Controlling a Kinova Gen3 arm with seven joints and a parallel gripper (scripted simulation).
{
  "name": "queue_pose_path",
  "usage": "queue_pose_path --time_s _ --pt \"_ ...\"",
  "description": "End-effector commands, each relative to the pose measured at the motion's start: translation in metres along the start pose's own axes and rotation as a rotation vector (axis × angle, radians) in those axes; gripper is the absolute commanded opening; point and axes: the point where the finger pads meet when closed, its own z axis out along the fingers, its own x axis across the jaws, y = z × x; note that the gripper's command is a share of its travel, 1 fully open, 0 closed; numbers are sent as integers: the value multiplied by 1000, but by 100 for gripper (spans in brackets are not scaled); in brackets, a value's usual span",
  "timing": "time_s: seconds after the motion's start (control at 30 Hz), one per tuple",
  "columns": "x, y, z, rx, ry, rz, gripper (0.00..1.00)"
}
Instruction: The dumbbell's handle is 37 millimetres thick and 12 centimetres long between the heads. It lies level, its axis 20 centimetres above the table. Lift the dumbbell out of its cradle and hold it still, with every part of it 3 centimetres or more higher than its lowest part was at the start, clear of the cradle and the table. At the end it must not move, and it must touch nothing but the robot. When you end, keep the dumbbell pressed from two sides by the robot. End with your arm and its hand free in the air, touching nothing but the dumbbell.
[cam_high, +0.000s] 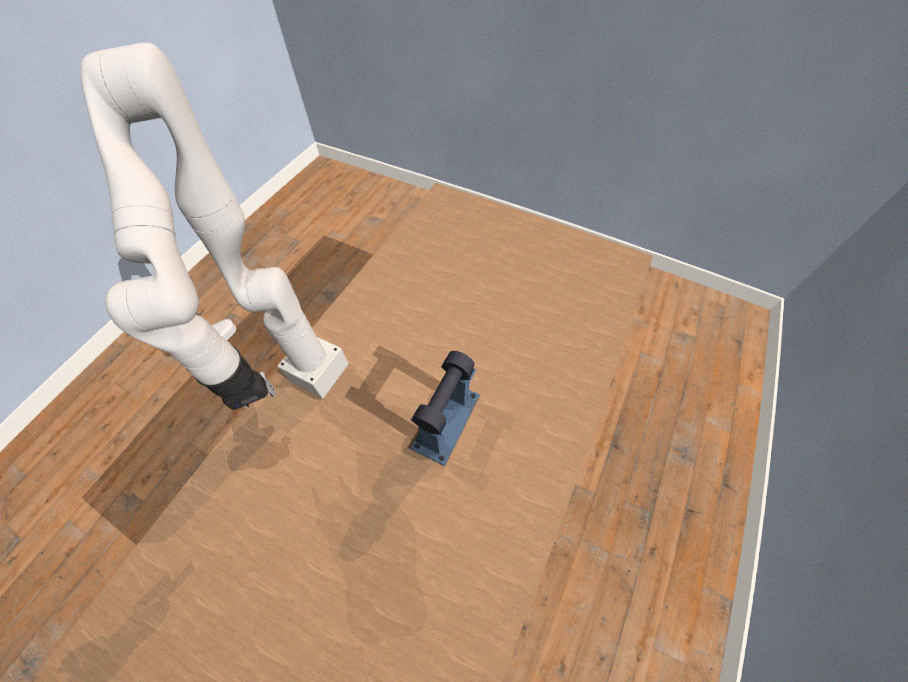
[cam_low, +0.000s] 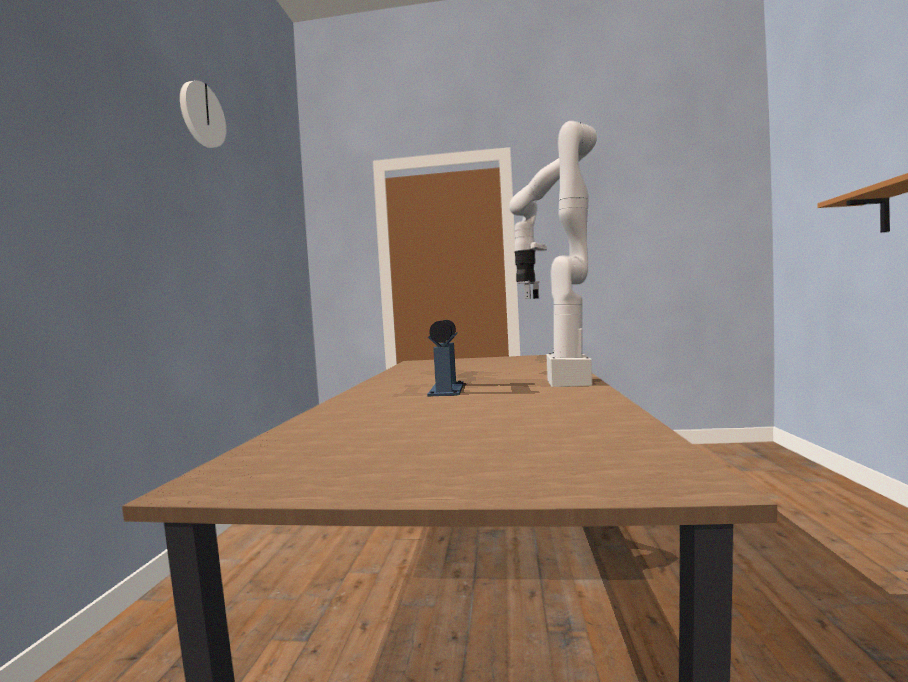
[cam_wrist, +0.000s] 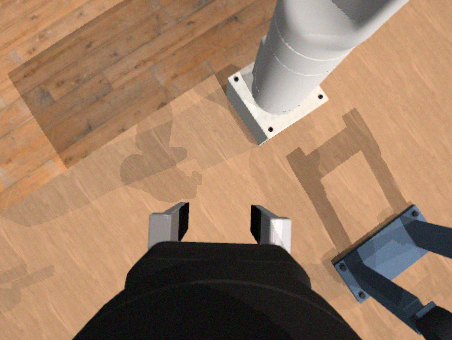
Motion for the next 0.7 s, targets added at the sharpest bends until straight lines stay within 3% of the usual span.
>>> queue_pose_path --time_s 0.0,0.67 --pt "0 0 0 -1 0 0 100" --pt "1 2 0 0 -2 -16 100"
